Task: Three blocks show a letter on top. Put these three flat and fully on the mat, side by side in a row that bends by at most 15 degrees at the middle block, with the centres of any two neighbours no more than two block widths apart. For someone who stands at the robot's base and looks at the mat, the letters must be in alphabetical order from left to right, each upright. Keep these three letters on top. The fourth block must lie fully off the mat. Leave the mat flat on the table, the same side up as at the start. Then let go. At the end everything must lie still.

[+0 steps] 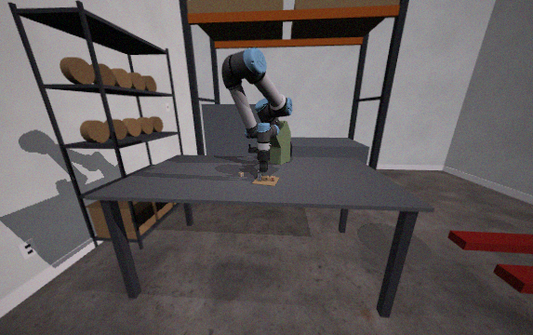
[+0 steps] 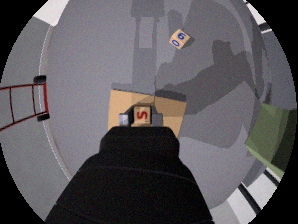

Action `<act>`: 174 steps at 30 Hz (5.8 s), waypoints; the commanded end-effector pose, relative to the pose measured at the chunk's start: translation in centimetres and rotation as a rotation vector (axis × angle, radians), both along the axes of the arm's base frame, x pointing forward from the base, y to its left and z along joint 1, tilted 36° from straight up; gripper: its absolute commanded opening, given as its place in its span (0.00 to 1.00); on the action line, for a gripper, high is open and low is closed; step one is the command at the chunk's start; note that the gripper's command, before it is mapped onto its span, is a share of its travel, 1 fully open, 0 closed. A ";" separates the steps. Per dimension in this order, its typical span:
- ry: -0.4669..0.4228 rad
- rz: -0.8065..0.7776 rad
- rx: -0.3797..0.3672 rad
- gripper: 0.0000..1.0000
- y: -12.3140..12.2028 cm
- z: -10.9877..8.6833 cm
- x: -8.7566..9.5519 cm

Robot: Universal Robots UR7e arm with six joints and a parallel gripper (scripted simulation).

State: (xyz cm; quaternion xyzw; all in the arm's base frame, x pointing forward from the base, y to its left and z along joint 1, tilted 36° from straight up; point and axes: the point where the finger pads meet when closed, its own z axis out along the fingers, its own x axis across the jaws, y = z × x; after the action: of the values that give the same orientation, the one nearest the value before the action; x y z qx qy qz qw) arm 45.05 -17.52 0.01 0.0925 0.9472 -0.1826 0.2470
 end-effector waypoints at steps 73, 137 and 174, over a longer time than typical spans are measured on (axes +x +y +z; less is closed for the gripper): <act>-0.001 0.002 -0.001 0.79 3.5 7.1 -3.8; -0.004 0.002 -0.002 1.00 5.6 11.8 -6.1; -0.003 0.001 -0.002 1.00 6.9 14.5 -7.6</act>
State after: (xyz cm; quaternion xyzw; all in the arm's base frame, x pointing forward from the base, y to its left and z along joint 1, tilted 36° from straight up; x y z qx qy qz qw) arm 37.38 -10.63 14.32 0.0925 0.9470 -0.1828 0.2473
